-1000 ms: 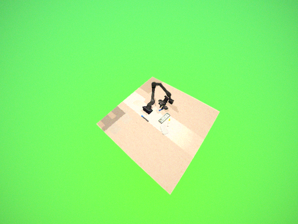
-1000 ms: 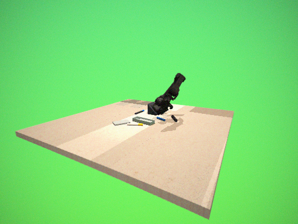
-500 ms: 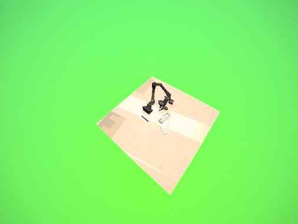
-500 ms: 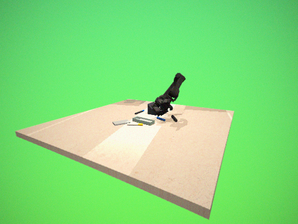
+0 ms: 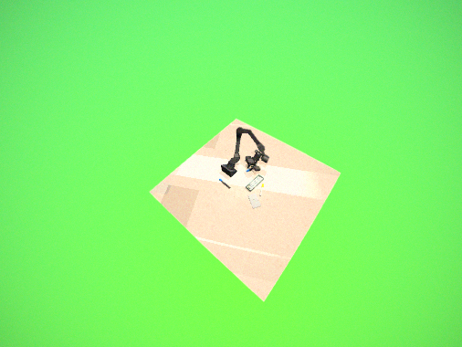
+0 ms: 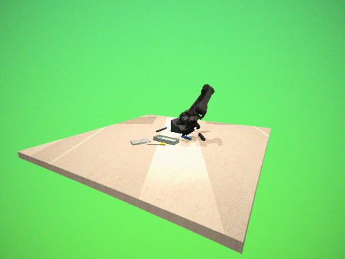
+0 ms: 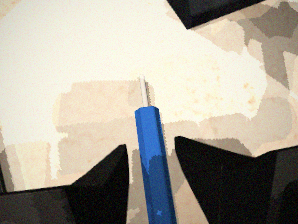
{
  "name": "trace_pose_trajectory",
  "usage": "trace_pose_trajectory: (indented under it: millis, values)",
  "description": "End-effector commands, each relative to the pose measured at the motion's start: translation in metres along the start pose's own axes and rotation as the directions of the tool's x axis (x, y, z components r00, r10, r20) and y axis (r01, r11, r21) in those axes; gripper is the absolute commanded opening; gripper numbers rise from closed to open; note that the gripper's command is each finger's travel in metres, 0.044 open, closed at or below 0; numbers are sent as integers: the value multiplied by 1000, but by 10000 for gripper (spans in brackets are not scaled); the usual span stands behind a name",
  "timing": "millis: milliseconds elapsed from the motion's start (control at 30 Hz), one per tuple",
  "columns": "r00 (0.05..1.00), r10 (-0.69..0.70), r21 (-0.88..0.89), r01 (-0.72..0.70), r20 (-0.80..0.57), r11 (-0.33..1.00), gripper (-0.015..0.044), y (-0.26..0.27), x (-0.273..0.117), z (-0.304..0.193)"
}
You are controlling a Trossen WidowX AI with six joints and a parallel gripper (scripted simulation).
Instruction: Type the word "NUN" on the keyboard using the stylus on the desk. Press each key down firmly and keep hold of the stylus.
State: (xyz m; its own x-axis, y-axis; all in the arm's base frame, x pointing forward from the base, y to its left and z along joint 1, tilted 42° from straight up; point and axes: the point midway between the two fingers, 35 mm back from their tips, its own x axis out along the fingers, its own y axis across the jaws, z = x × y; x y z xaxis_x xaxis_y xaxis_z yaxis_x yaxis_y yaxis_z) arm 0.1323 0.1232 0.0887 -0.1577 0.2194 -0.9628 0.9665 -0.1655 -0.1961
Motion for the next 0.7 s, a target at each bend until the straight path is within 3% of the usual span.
trace_pose_trajectory:
  millis: [0, 467, 667]
  values:
    - [1000, -8, 5, 8, 0, 1000, 150, -1, 4, -2]
    - [1000, -8, 5, 8, 0, 1000, 150, -1, 11, -6]
    - [1000, -2, 0, 2, 1, 1000, 12, 0, 9, -5]
